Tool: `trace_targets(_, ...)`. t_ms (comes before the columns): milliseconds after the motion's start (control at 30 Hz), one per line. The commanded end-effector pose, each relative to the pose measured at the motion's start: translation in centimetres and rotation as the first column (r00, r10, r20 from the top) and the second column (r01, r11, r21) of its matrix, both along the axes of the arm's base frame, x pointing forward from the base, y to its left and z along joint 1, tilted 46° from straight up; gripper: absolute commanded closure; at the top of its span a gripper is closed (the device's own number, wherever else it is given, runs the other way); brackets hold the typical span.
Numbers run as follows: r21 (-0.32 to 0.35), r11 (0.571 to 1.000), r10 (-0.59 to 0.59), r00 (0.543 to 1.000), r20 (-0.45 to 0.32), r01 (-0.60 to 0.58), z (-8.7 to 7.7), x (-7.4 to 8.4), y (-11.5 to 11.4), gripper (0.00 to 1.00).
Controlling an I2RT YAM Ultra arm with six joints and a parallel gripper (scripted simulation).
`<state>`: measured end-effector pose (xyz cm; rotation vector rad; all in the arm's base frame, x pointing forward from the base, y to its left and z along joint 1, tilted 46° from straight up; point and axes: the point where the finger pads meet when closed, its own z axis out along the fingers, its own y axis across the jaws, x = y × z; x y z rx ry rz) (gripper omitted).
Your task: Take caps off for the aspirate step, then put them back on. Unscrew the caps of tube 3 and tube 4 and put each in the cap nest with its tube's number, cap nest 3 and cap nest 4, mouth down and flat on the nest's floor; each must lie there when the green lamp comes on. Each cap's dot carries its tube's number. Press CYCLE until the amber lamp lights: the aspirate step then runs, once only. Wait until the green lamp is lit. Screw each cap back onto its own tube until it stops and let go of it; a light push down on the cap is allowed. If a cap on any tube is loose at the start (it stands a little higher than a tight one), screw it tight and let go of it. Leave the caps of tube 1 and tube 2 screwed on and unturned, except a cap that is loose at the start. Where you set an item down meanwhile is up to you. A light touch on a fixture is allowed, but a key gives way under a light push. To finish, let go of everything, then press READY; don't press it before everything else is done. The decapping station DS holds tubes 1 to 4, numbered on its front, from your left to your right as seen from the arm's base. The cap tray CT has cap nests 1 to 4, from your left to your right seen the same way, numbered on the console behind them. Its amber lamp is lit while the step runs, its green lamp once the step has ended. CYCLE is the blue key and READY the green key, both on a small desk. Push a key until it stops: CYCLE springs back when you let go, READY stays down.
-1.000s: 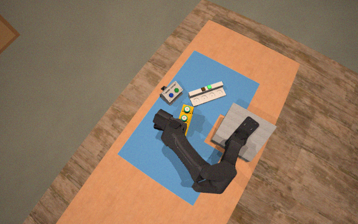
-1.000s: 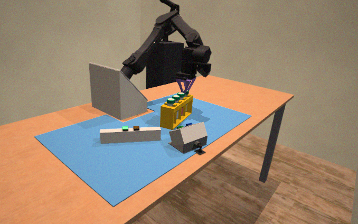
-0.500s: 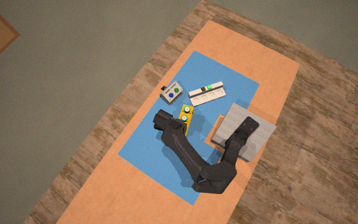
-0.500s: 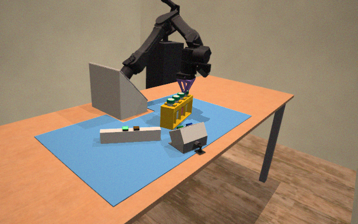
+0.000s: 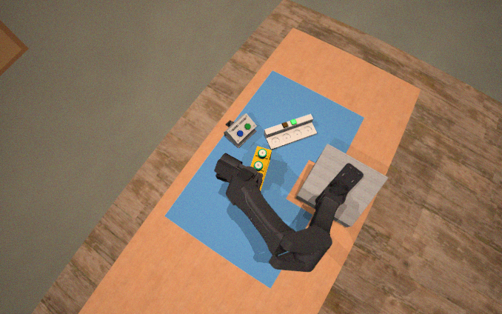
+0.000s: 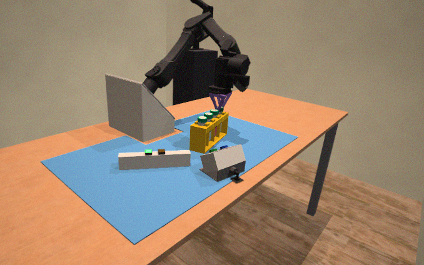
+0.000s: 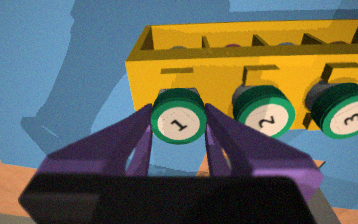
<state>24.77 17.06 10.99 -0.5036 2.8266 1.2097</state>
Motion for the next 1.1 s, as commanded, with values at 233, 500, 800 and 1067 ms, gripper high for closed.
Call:
trace_targets(233,-0.026,0.991,-0.137,0.983,-0.124,0.135,0.16,0.18,-0.13,1.0)
trace_targets(500,-0.062,0.969,-0.247,0.941,-0.23,0.239,0.16,0.18,-0.13,1.0)
trace_targets(800,-0.086,0.952,-0.307,0.908,-0.286,0.294,0.16,0.18,-0.13,1.0)
trace_targets(1067,-0.086,0.952,-0.307,0.908,-0.286,0.294,0.16,0.18,-0.13,1.0)
